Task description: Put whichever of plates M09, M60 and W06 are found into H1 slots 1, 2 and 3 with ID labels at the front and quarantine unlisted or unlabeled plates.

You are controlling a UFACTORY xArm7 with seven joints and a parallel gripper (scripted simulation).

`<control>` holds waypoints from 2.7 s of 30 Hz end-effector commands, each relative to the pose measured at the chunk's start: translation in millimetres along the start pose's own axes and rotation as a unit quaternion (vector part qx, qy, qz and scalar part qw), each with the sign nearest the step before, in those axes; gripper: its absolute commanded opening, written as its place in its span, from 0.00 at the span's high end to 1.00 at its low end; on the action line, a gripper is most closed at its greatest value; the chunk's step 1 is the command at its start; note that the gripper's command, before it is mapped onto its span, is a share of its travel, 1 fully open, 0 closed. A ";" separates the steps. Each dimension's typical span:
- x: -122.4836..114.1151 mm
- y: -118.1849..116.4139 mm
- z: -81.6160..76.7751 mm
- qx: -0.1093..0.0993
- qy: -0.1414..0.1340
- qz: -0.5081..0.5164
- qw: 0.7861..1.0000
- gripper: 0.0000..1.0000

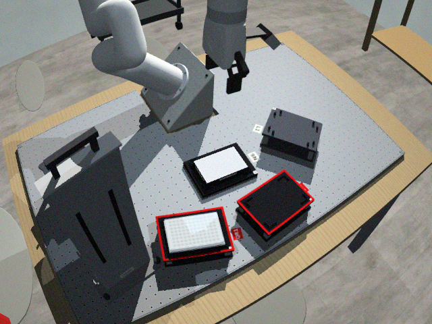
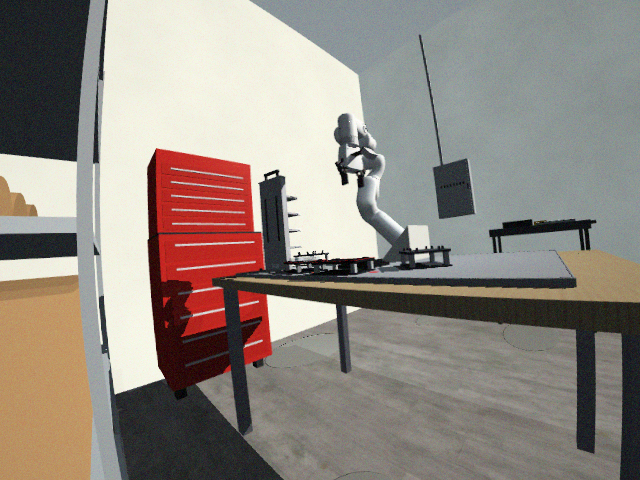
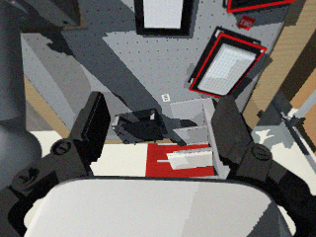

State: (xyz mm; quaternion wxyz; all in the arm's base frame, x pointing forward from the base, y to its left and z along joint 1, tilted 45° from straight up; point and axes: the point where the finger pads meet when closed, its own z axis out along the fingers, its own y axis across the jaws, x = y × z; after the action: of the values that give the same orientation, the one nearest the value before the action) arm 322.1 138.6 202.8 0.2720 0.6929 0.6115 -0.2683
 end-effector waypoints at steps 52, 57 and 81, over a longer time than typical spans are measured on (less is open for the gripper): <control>0.7 0.9 78.0 -0.002 0.001 0.000 1.000 0.00; 0.7 1.0 86.3 -0.002 0.001 0.000 1.000 0.00; 0.8 1.0 123.0 -0.002 0.001 0.000 1.000 0.00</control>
State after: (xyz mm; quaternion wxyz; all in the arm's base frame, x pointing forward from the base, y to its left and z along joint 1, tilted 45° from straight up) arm 317.4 55.2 119.2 0.2720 0.6929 0.6115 -0.2682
